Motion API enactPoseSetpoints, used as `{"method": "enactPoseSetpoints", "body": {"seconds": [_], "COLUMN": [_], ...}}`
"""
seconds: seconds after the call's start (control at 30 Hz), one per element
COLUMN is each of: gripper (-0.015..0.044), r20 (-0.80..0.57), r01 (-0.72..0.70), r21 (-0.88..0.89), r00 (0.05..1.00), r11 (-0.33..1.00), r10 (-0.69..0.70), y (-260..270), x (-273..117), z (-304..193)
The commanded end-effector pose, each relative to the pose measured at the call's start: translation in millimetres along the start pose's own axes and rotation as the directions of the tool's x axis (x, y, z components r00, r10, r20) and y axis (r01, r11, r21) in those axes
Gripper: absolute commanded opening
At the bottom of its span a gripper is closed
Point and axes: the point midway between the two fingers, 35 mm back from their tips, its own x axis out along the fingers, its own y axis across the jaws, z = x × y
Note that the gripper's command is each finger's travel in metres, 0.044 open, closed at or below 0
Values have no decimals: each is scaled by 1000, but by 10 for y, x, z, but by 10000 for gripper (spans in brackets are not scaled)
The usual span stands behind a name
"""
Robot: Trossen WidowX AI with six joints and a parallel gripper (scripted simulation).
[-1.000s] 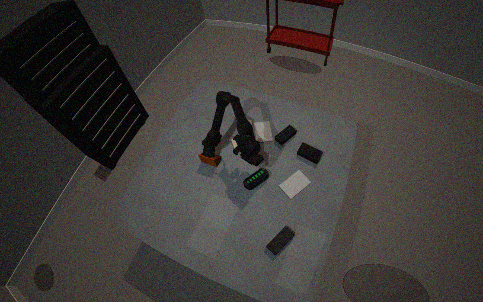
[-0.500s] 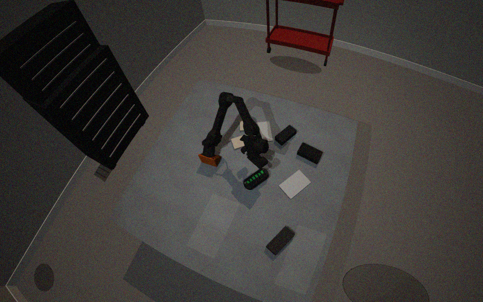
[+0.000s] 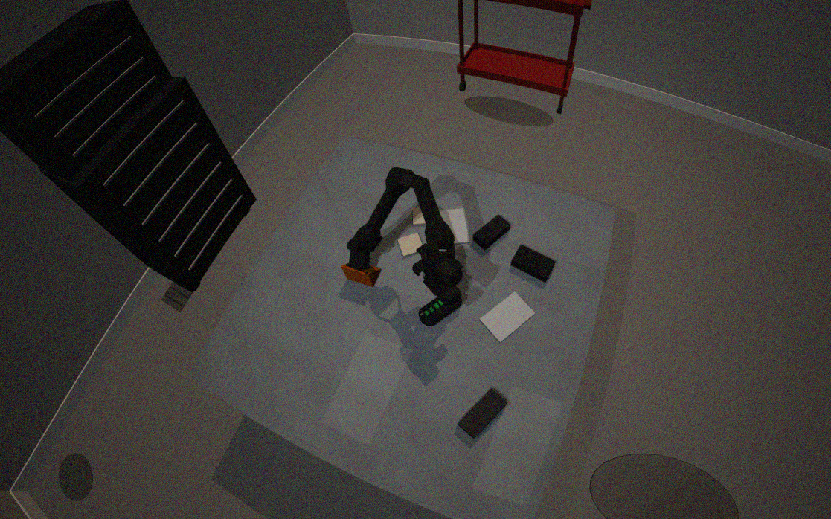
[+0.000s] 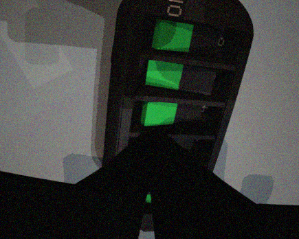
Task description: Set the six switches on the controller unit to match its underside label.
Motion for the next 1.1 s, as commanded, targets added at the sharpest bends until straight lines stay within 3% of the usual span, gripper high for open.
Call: {"method": "enactPoseSetpoints", "body": {"seconds": [0.0, 0.3, 1.07], "gripper": [0, 0, 0], "r20": [-5, 30, 32], "r01": [-52, -168, -169], "r21": [-5, -17, -17], "r00": [999, 985, 985], "r11": [999, 986, 985], "r10": [51, 168, 170], "y": [-141, -359, -315], "x": [-23, -47, 270], "z": [-185, -618, -610]}}
